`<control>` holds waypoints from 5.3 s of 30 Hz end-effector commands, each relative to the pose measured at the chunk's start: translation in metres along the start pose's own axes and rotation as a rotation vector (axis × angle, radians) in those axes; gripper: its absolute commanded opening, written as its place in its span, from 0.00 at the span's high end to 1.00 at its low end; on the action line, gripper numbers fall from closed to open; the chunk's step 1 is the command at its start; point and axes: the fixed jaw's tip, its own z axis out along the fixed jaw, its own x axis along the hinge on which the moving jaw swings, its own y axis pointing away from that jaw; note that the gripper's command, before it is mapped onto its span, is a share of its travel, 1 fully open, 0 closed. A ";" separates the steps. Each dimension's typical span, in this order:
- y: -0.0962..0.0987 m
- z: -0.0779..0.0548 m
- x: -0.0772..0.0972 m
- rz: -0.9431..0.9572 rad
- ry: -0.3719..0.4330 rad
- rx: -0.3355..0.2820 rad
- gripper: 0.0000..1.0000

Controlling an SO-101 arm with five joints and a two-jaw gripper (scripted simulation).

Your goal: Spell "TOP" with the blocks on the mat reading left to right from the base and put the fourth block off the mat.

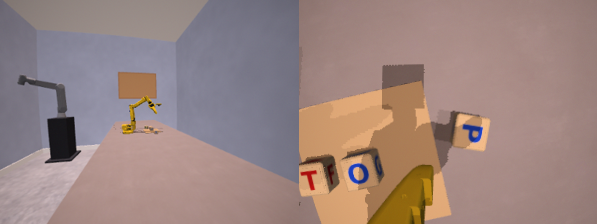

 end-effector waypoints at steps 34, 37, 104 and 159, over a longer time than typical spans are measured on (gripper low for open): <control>-0.008 0.039 0.005 0.172 0.159 -0.002 0.65; -0.007 0.051 0.012 0.172 0.220 -0.010 0.65; -0.005 0.094 0.038 0.199 0.408 -0.027 0.65; -0.003 0.121 0.051 0.199 0.408 -0.027 0.65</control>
